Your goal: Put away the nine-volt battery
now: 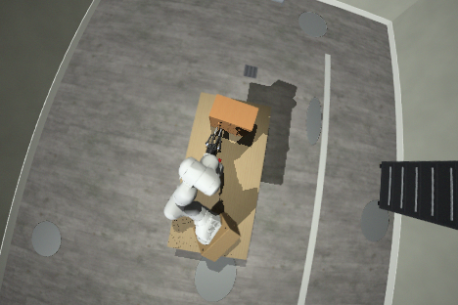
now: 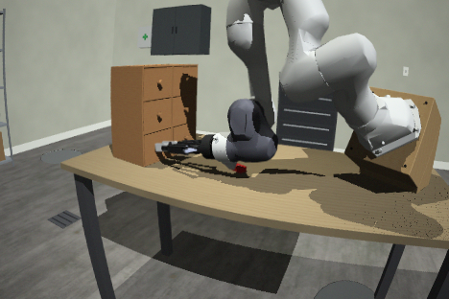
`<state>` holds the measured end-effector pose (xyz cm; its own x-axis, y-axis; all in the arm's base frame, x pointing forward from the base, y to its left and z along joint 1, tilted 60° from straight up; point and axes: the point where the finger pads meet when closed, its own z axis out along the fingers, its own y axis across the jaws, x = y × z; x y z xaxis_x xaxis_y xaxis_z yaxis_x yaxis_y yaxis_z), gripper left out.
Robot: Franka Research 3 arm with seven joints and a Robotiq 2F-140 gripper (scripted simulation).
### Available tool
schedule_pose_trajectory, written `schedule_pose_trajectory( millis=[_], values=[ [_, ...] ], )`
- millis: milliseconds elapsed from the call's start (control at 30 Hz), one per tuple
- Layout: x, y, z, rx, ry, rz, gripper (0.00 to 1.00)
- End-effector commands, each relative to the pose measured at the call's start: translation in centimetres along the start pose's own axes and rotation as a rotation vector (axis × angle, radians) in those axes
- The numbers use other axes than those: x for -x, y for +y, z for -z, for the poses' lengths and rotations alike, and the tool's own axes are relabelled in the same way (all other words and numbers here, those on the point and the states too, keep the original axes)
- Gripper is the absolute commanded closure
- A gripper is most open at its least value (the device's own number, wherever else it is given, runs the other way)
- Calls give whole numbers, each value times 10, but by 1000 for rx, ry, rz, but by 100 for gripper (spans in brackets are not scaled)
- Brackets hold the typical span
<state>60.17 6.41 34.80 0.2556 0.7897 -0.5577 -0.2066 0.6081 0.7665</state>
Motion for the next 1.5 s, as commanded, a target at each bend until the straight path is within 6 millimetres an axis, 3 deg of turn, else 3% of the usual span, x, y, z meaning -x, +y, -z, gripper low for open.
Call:
schedule_pose_trajectory(
  millis=[0,633,667,1467],
  values=[
    [-2,0,0,-2,7,11,80],
    [-2,0,0,-2,7,11,80],
    [-2,0,0,-2,7,11,92],
    [-2,0,0,-2,7,11,92]
  ],
)
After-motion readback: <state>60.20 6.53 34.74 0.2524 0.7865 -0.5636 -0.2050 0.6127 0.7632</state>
